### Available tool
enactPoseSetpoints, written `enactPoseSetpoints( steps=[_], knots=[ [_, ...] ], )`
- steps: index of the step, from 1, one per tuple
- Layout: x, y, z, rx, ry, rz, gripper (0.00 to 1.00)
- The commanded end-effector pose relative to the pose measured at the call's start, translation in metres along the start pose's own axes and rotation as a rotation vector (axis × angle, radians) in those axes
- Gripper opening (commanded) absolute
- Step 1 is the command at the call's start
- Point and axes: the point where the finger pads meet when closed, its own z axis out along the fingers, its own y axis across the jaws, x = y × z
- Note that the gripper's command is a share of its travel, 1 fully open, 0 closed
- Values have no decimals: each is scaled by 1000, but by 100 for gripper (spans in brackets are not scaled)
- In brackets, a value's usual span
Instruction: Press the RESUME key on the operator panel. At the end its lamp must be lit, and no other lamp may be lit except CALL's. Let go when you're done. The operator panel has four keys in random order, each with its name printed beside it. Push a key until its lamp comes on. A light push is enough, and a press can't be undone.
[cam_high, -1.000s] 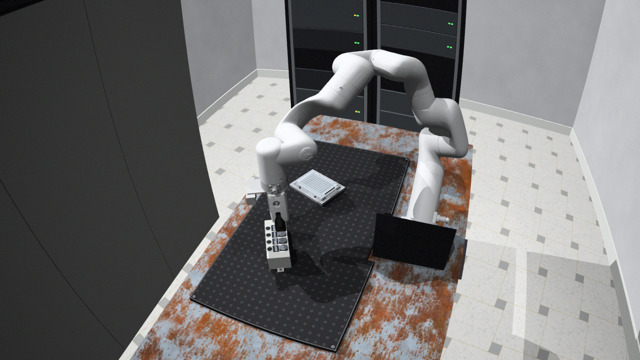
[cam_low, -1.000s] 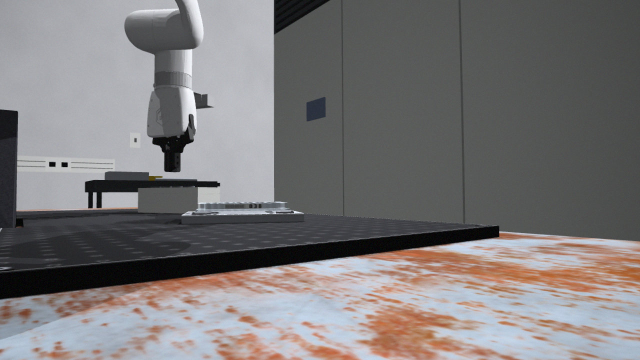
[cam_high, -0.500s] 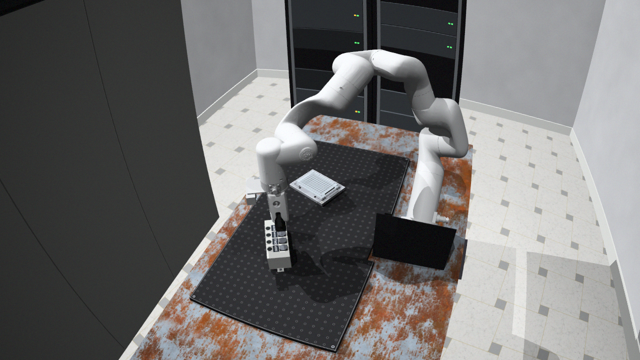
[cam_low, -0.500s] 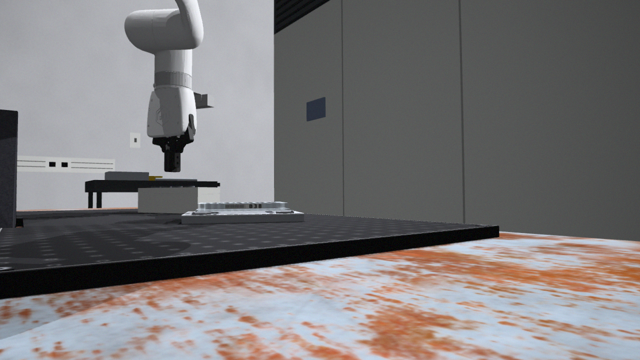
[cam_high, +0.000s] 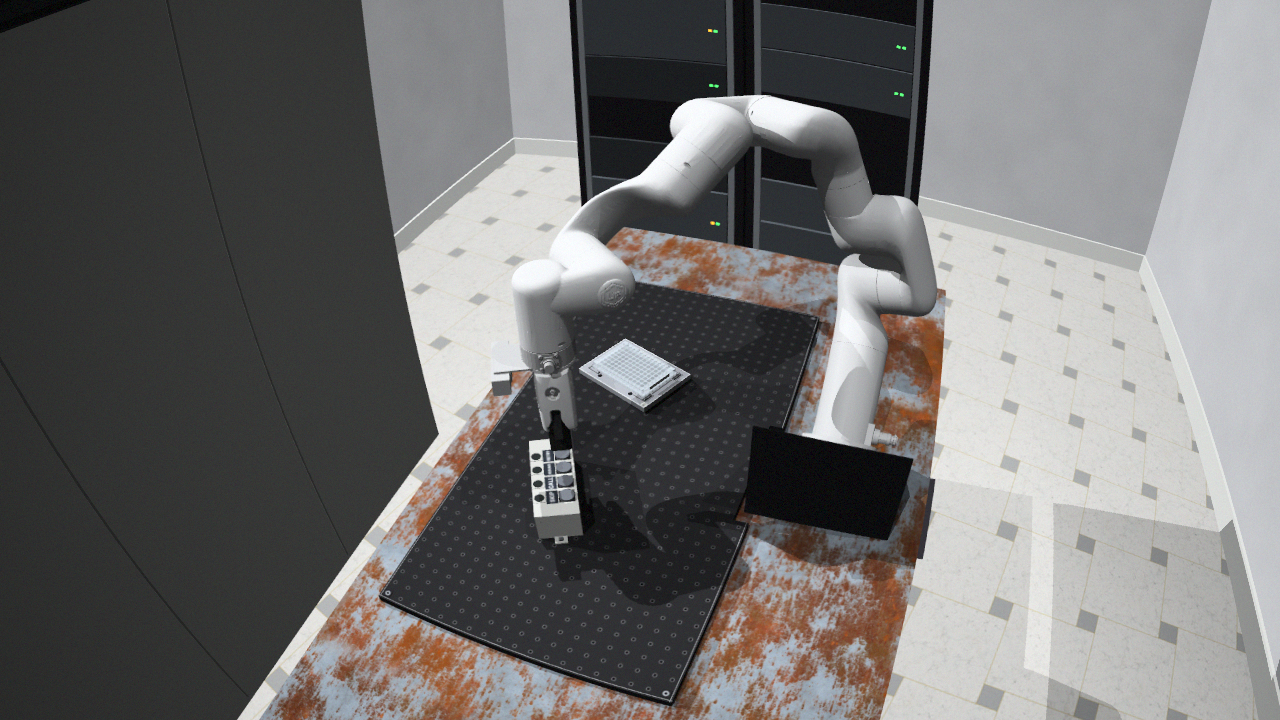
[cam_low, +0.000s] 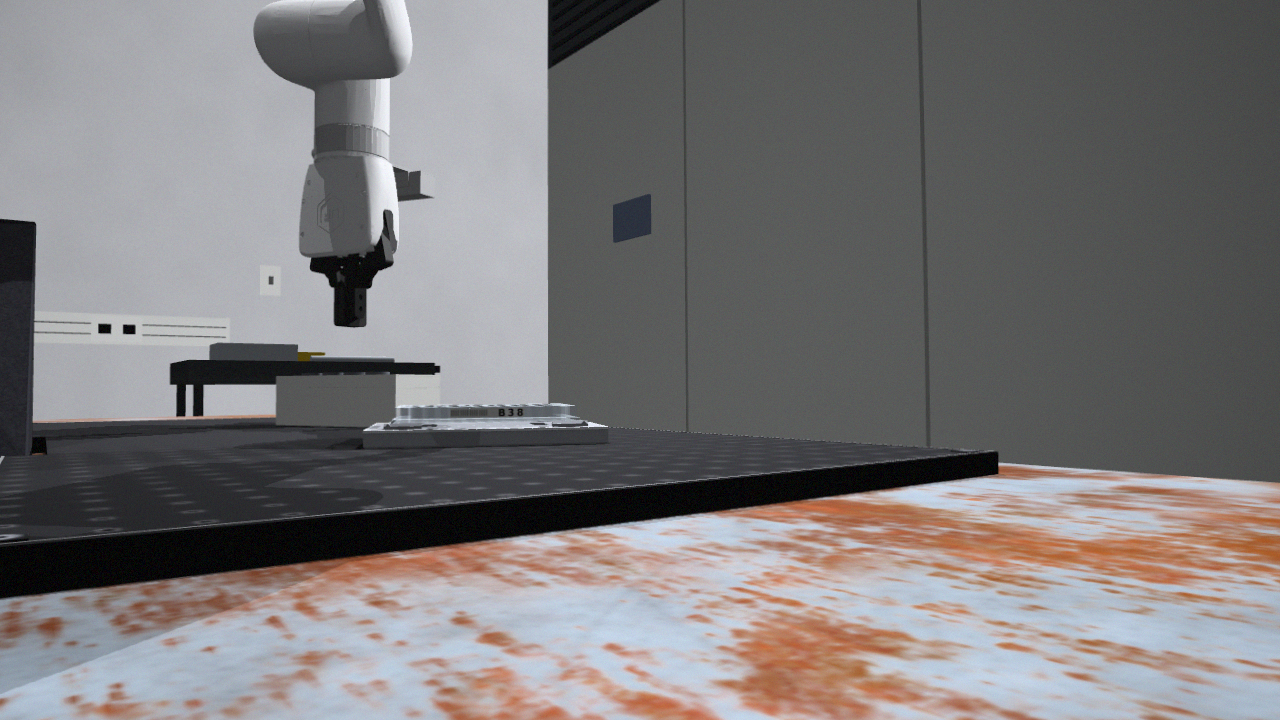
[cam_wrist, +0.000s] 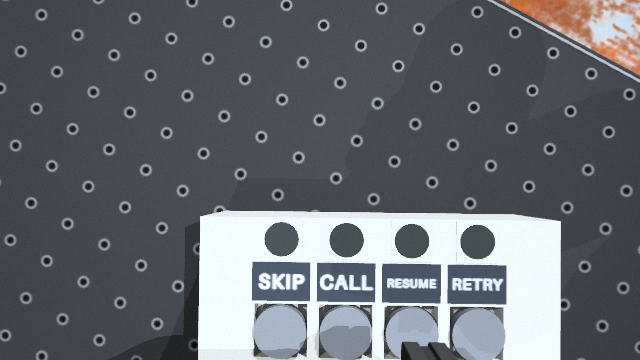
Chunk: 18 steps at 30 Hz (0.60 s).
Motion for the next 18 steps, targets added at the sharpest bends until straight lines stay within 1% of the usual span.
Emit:
enactPoseSetpoints(
  steps=[1,12,18],
  knots=[
    [0,5,-14,1,5,-1,0],
    [0,5,-14,1,5,-1,0],
    [0,5,-4,1,5,-1,0]
  ],
)
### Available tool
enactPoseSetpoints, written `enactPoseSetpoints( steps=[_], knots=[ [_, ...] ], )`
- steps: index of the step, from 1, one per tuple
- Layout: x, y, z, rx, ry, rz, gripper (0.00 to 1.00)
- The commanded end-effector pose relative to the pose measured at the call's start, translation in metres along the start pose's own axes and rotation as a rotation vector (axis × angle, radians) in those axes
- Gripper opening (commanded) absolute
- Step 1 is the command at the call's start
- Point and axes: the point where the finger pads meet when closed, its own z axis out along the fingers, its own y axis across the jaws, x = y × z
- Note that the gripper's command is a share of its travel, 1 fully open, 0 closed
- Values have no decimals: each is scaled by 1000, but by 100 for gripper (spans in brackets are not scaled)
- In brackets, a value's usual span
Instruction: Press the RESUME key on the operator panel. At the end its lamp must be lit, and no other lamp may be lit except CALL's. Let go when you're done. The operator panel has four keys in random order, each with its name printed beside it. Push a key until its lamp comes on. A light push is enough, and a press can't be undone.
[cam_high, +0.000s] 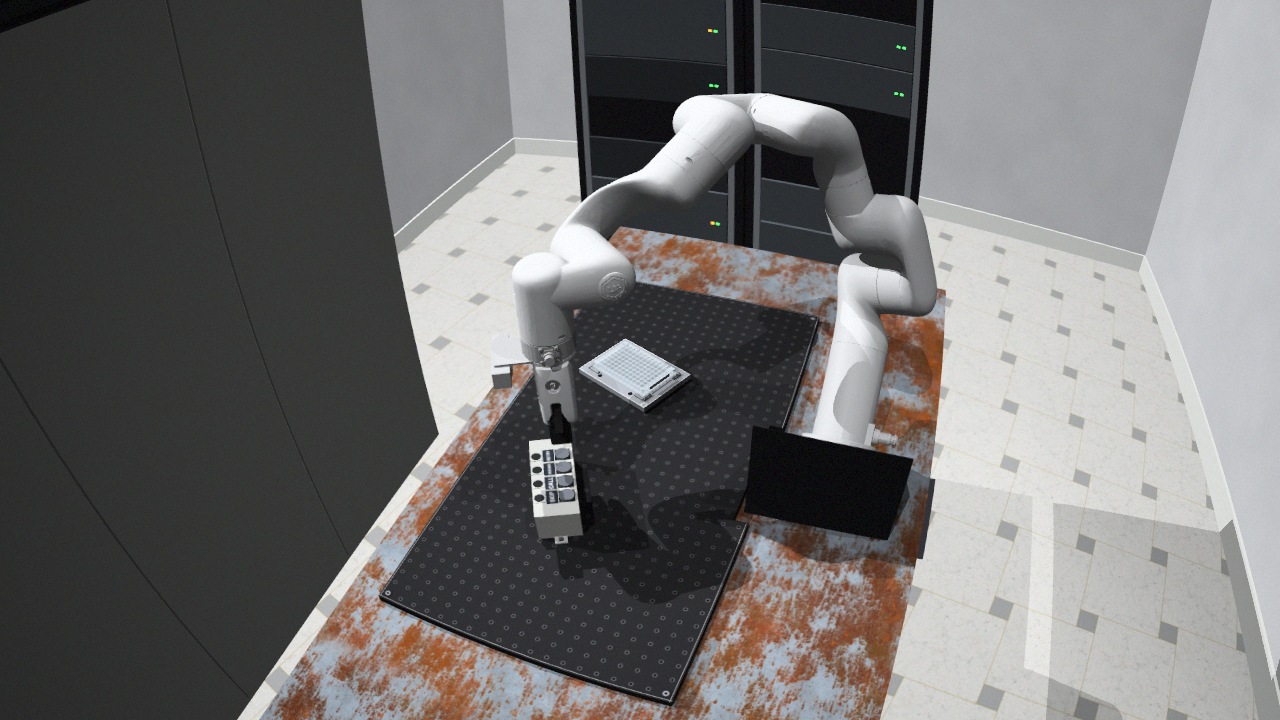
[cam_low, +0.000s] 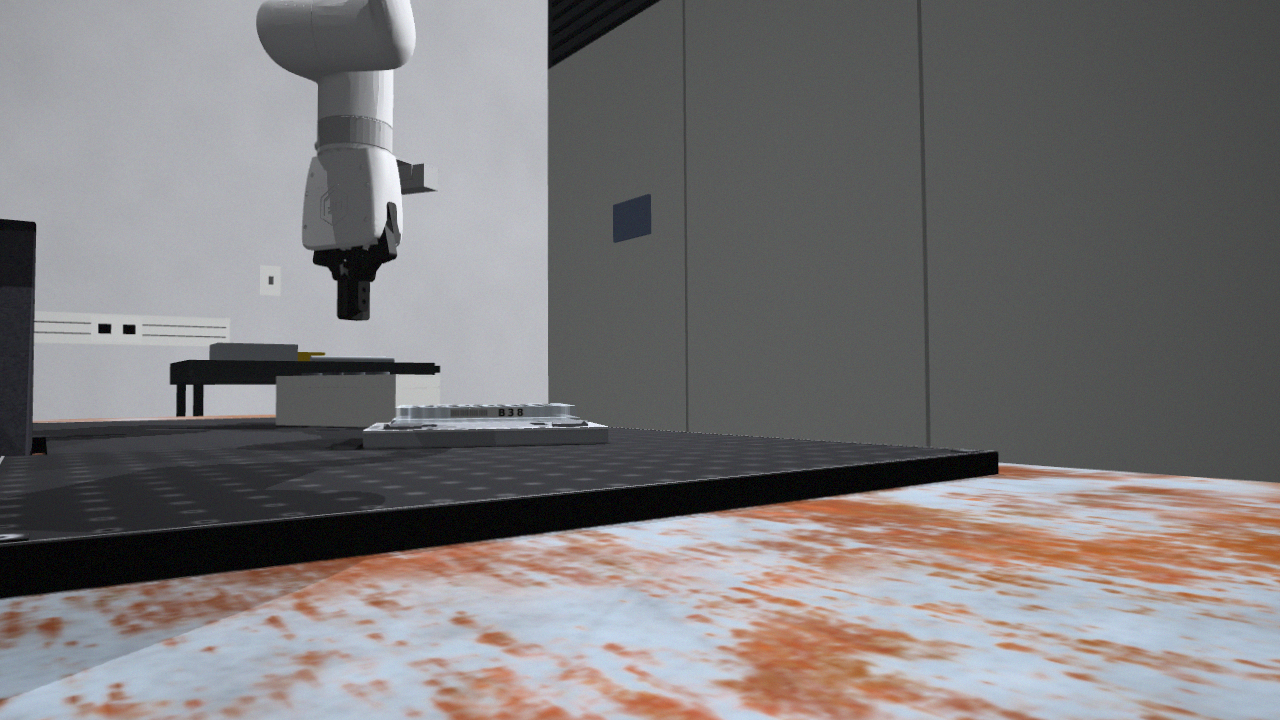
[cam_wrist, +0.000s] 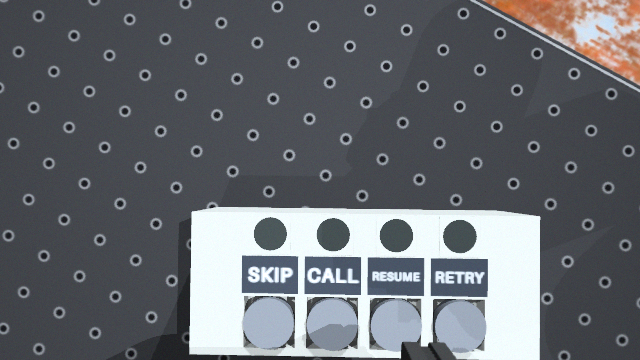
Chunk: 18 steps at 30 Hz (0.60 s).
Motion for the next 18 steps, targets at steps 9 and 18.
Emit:
enactPoseSetpoints(
  steps=[9,18],
  knots=[
    [2,-1,14,2,6,0,0],
    [2,-1,27,2,6,0,0]
  ],
)
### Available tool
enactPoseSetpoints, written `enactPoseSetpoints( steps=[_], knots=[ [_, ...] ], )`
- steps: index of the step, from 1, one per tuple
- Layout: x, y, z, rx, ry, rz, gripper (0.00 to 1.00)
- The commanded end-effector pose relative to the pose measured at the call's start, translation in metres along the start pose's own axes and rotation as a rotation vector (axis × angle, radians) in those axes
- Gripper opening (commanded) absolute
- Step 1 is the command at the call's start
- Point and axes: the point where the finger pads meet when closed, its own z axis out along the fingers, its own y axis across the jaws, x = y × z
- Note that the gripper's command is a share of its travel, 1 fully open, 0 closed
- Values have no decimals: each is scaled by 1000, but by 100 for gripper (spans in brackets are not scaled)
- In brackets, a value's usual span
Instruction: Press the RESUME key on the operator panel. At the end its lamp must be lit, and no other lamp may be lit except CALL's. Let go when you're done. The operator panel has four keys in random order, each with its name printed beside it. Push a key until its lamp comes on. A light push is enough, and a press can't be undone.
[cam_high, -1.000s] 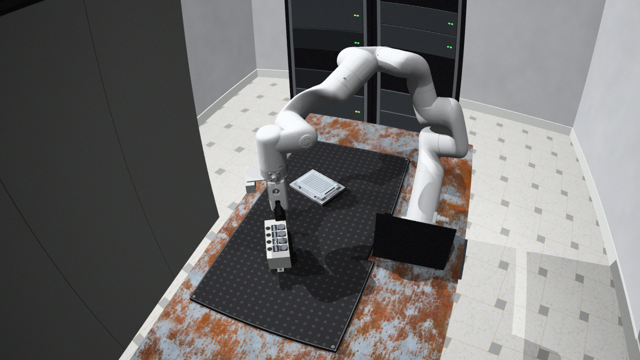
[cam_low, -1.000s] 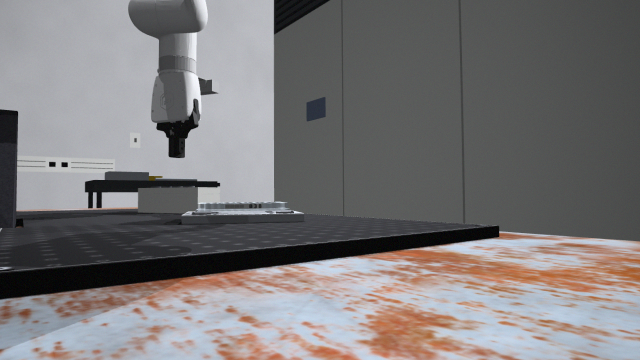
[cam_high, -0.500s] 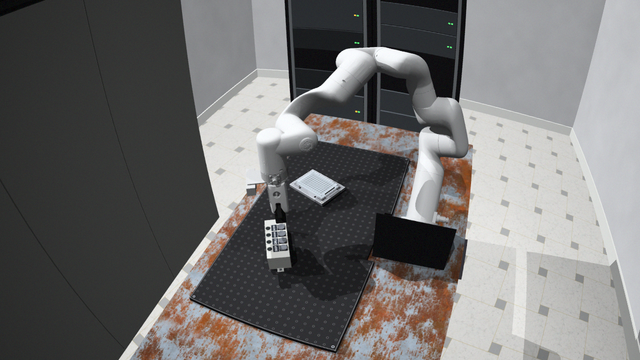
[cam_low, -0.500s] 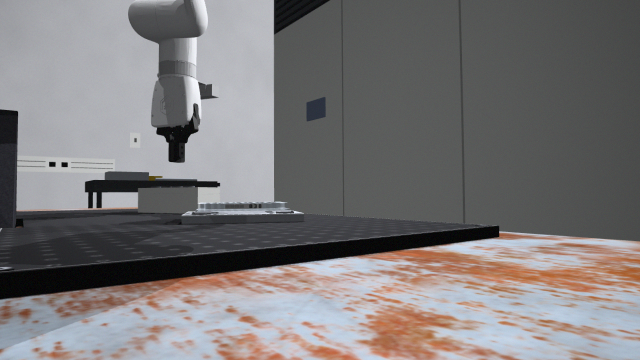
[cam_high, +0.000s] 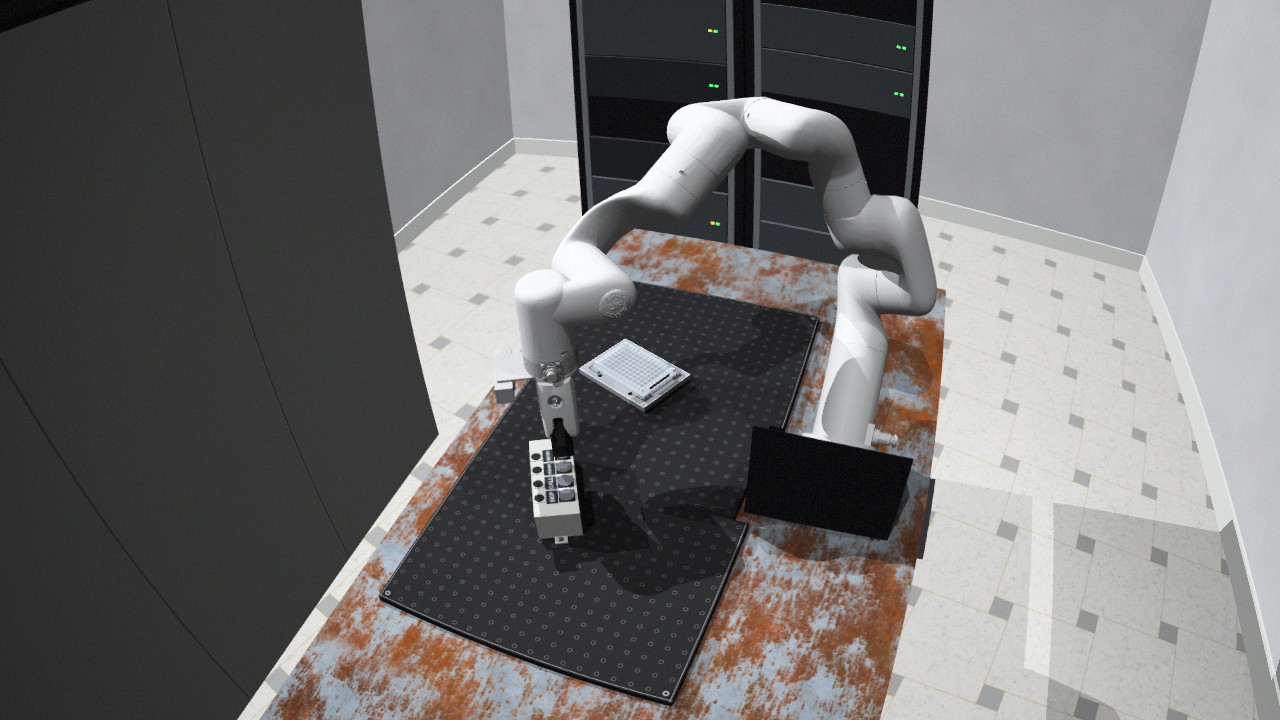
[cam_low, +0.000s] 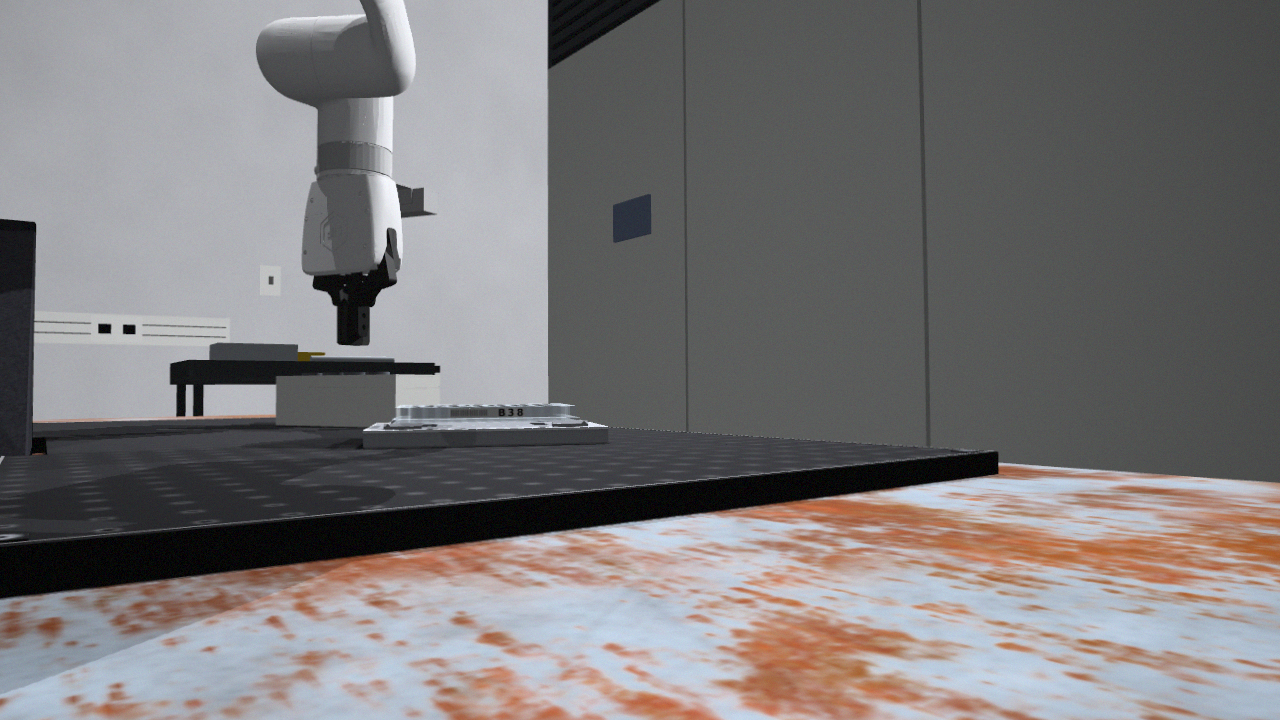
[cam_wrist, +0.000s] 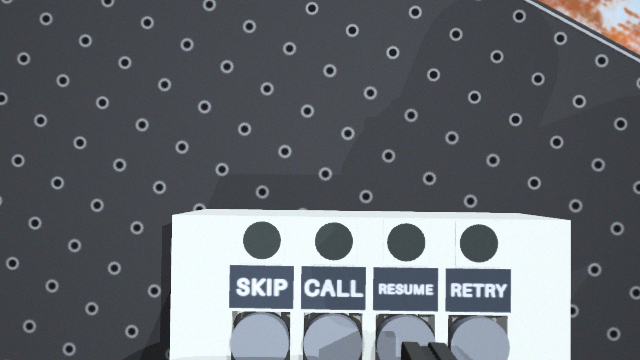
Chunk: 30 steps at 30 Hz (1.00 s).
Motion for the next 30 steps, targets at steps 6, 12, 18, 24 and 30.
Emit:
enactPoseSetpoints(
  steps=[6,12,18,24,30],
  knots=[
    [2,-1,1,2,6,0,0],
    [2,-1,1,2,6,0,0],
    [2,-1,5,2,6,0,0],
    [2,-1,8,2,6,0,0],
    [2,-1,12,2,6,0,0]
  ],
)
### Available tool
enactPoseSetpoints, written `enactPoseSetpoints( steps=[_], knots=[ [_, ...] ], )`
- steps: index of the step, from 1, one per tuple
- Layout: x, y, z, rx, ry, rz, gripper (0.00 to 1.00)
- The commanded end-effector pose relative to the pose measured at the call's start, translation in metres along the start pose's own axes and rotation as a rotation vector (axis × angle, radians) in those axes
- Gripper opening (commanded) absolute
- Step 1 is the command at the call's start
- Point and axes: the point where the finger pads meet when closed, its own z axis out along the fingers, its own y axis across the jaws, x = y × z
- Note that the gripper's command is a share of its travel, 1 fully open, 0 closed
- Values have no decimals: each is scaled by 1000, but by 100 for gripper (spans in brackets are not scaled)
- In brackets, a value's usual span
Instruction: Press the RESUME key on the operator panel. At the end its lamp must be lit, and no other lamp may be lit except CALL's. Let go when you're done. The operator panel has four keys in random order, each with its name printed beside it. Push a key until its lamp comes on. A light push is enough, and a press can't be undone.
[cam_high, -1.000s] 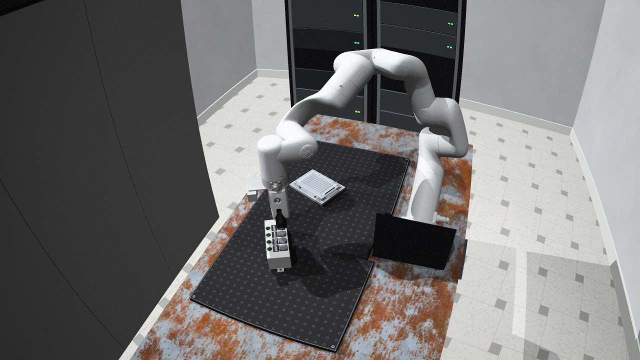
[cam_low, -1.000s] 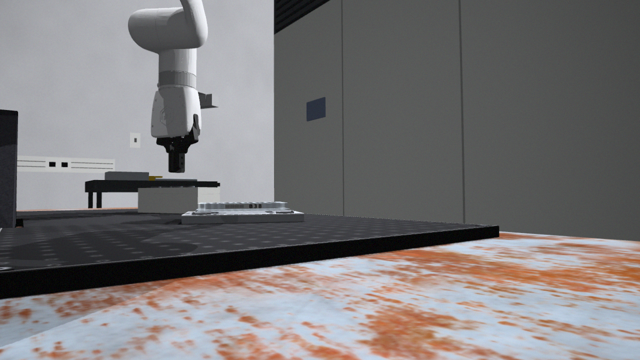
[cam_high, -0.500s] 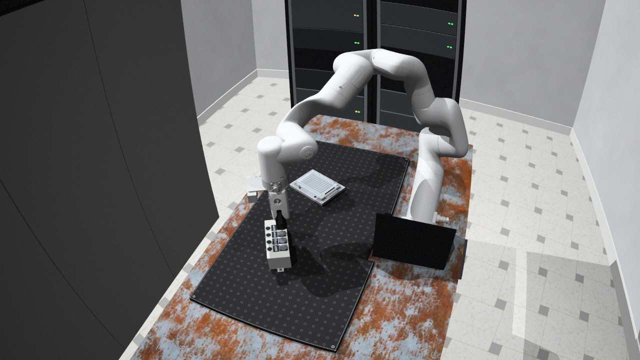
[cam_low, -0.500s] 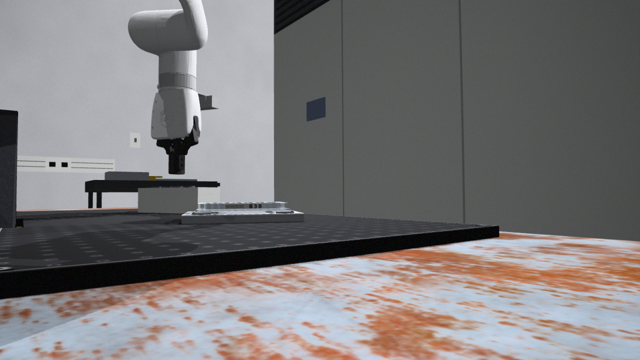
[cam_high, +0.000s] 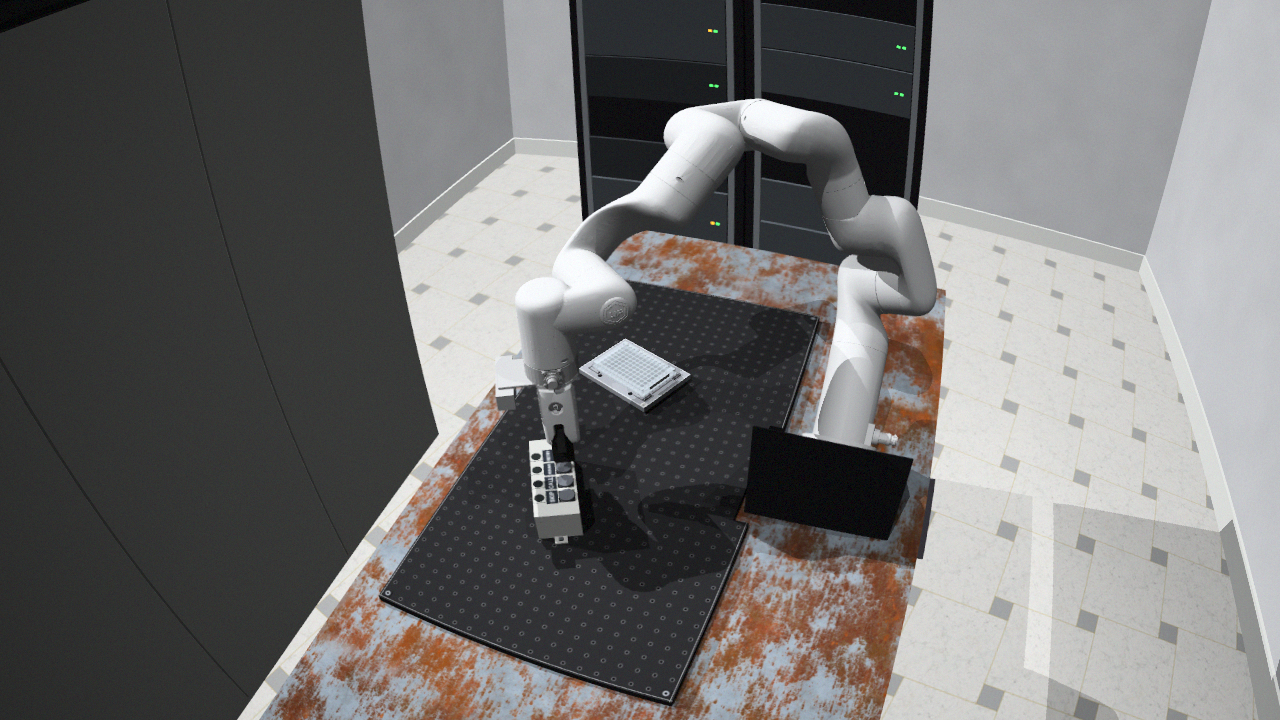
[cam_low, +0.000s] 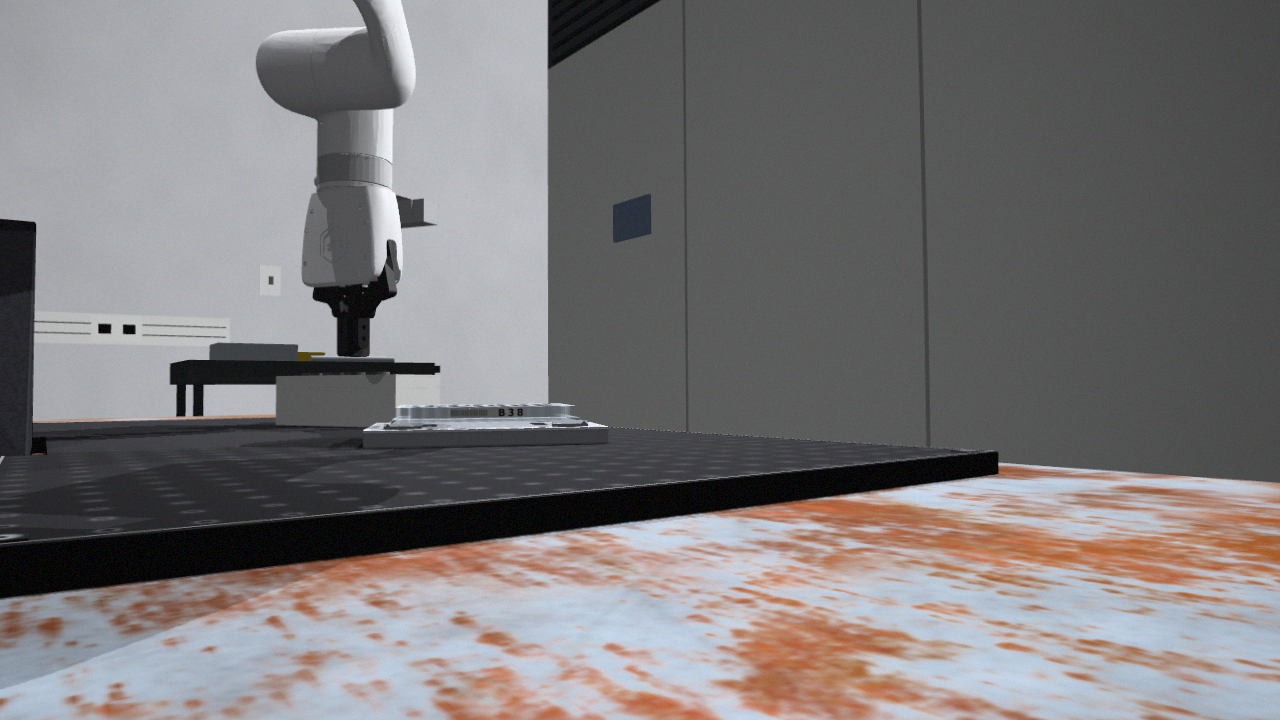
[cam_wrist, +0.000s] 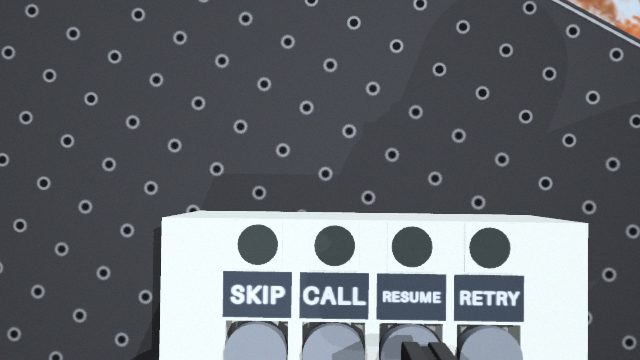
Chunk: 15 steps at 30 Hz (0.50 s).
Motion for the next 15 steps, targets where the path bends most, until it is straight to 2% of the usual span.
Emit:
enactPoseSetpoints(
  steps=[1,15],
  knots=[
    [2,-1,0,1,5,0,0],
    [2,-1,8,1,5,0,0]
  ],
)
